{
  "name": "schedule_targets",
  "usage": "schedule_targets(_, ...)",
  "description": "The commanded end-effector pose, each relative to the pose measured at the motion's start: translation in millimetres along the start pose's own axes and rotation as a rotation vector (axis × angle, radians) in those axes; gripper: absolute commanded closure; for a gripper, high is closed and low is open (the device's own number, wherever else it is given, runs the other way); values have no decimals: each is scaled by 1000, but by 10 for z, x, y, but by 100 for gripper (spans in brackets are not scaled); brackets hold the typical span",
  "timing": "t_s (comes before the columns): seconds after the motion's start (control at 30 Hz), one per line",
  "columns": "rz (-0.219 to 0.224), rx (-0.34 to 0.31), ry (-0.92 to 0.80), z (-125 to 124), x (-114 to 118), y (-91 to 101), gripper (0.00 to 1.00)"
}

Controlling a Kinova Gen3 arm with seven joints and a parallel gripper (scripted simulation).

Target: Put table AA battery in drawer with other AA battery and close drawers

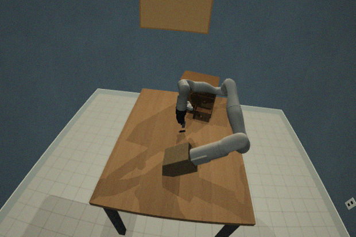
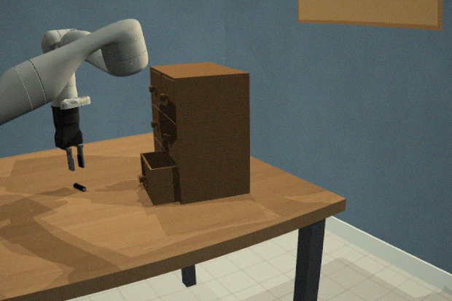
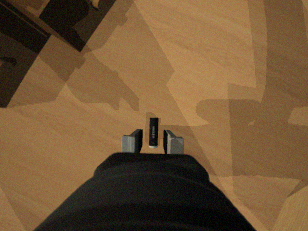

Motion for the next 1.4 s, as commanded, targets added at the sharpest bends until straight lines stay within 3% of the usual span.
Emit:
schedule_targets(0.0,2,0,1,0,4,-11,39)
schedule_targets(0.83,2,0,1,0,5,-343,39)
schedule_targets(1.37,2,0,1,0,5,-404,39)
Point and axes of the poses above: the point where the finger pads meet when closed, its own y axis back along the fingers, its own x axis across the jaws, z = x × y, the point moved 9 cm from there along y, back along the fingers, and after that the axes turned 12 degrees about -y, right-handed, at the moved point
